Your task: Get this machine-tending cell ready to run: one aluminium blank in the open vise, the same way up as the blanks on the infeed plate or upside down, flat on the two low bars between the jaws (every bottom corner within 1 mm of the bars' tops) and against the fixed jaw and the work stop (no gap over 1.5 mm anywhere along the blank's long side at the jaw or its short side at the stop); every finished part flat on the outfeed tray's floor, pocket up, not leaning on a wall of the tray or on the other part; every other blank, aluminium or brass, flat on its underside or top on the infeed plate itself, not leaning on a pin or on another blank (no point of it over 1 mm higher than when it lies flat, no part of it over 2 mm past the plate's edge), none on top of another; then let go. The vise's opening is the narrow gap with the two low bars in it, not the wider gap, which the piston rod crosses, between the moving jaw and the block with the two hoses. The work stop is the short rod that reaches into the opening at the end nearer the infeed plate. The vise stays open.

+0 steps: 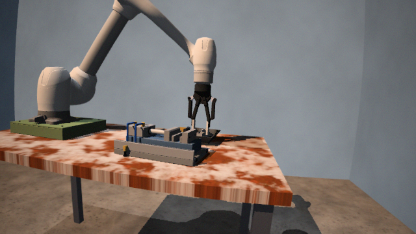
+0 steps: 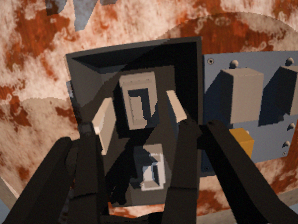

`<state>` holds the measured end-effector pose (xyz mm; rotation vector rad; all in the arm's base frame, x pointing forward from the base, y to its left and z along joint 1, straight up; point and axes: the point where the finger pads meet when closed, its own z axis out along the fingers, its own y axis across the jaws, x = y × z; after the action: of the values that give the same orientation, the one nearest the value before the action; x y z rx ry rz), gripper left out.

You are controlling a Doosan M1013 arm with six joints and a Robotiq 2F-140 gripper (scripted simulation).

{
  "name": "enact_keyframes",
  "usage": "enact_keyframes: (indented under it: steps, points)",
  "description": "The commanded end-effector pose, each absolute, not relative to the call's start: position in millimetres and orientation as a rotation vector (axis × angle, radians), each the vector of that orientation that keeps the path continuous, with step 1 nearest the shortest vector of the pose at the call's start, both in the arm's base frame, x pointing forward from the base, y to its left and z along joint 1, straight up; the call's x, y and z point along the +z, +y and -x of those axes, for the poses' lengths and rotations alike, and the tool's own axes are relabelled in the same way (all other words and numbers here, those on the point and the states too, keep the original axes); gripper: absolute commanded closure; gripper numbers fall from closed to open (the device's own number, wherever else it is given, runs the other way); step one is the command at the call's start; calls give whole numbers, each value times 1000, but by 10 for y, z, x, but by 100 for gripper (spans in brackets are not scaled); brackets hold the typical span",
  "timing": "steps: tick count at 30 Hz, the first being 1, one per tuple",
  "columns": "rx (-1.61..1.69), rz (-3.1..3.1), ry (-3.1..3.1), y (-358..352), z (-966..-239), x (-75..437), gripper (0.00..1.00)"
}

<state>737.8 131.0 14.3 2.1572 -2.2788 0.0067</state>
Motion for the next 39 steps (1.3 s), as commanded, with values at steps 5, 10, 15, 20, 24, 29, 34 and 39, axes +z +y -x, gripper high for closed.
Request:
enact_keyframes:
  steps: [5,10,15,20,24,29,34,39]
  points:
    - [4,-2154,-2278,1278,-7371,104,60]
    - [4,-2154,-2278,1278,-7371,119,60]
    - [4,-2154,-2278,1279,-7371,205,60]
    - [4,-2154,-2278,1279,-7371,302,60]
    - [4,-2154,-2278,1280,-7372,484,60]
    - [4,-2154,-2278,1282,-7373,777,60]
    - [4,-2154,-2278,1284,-7374,1032,60]
    - [4,-2154,-2278,1285,-7374,1259,60]
